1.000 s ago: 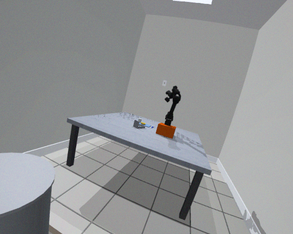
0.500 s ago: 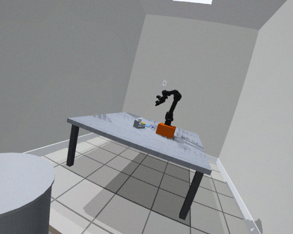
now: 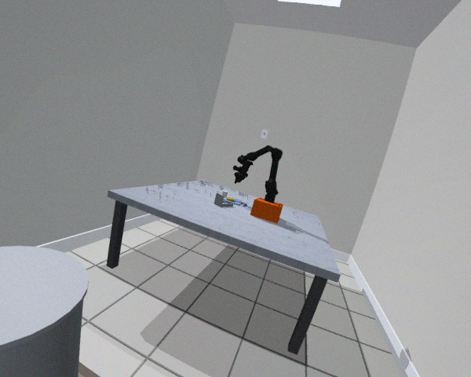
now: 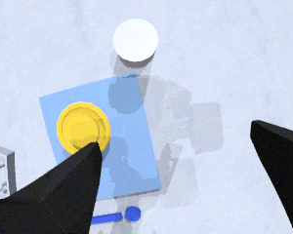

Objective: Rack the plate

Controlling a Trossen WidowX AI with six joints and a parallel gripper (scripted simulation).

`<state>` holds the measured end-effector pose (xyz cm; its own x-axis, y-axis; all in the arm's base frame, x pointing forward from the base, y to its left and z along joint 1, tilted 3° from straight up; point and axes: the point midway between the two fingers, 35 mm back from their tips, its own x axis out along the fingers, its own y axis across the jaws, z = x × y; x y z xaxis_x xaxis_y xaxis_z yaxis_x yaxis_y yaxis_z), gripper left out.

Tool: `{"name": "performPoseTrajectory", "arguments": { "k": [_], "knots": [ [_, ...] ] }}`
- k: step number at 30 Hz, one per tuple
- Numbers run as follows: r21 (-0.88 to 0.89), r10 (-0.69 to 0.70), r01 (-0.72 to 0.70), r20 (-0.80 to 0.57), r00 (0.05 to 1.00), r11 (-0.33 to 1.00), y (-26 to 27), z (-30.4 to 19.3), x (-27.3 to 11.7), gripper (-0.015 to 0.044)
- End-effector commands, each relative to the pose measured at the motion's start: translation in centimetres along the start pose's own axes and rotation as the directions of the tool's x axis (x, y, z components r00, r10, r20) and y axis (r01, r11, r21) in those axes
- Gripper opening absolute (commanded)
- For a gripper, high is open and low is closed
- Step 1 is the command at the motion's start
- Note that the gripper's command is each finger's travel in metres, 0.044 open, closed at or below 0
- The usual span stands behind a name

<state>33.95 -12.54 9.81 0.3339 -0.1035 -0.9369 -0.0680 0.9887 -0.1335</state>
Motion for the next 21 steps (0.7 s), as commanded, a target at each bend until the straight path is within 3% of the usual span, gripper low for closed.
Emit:
{"name": "performPoseTrajectory", "arguments": {
  "k": [1, 7, 21],
  "knots": [
    [-0.025, 0.047, -0.05, -0.11, 0.993, 0.998, 3.7, -0.6, 3.0, 0.04],
    [-0.073, 0.074, -0.097, -0.265, 0.961, 0.993, 8.9, -2.1, 6.7, 0.04],
    [-0.075, 0.074, -0.098, -0.27, 0.96, 0.992, 9.2, -2.5, 8.3, 0.04]
  ]
}}
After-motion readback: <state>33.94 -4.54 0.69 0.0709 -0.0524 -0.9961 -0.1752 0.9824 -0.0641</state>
